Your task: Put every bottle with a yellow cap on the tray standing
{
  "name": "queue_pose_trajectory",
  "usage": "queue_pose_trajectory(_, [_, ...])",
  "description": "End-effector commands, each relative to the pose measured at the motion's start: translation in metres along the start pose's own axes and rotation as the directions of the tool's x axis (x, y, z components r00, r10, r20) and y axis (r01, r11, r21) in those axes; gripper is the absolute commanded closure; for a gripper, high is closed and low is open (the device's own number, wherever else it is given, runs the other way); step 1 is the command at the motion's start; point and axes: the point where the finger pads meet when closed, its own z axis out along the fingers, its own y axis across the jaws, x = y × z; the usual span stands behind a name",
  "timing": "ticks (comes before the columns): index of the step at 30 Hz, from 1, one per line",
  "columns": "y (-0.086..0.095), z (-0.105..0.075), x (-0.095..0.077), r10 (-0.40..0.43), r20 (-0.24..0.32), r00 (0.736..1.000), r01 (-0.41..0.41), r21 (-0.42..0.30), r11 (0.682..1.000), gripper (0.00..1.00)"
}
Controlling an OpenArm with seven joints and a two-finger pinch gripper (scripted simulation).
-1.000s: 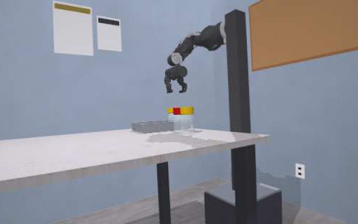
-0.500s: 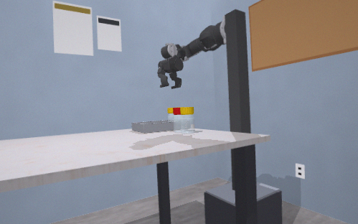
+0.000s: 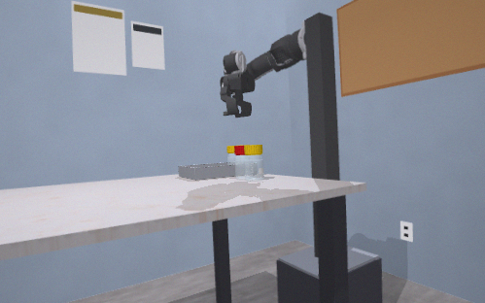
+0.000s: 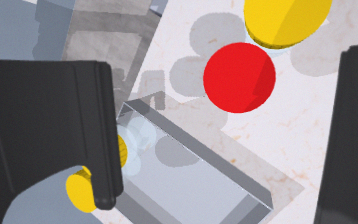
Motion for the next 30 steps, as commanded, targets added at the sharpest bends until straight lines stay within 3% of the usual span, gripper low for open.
queue_pose_trajectory(1, [0.005,0.0,0.003,-0.015,0.017,1.0,0.015,0.019,1.0,0.58])
queue_pose_trajectory(8, [0.005,0.0,0.003,-0.015,0.017,1.0,0.015,0.019,1.0,0.58])
queue_pose_trajectory(18, [0.005,0.063,0.002,-0.015,0.016,1.0,0.015,0.015,1.0,0.58])
queue_pose_trajectory(25, [0.005,0.063,0.002,-0.015,0.016,1.0,0.015,0.015,1.0,0.58])
queue_pose_trajectory(30, [0.003,0.073,0.002,-0.014,0.015,1.0,0.013,0.021,1.0,0.58])
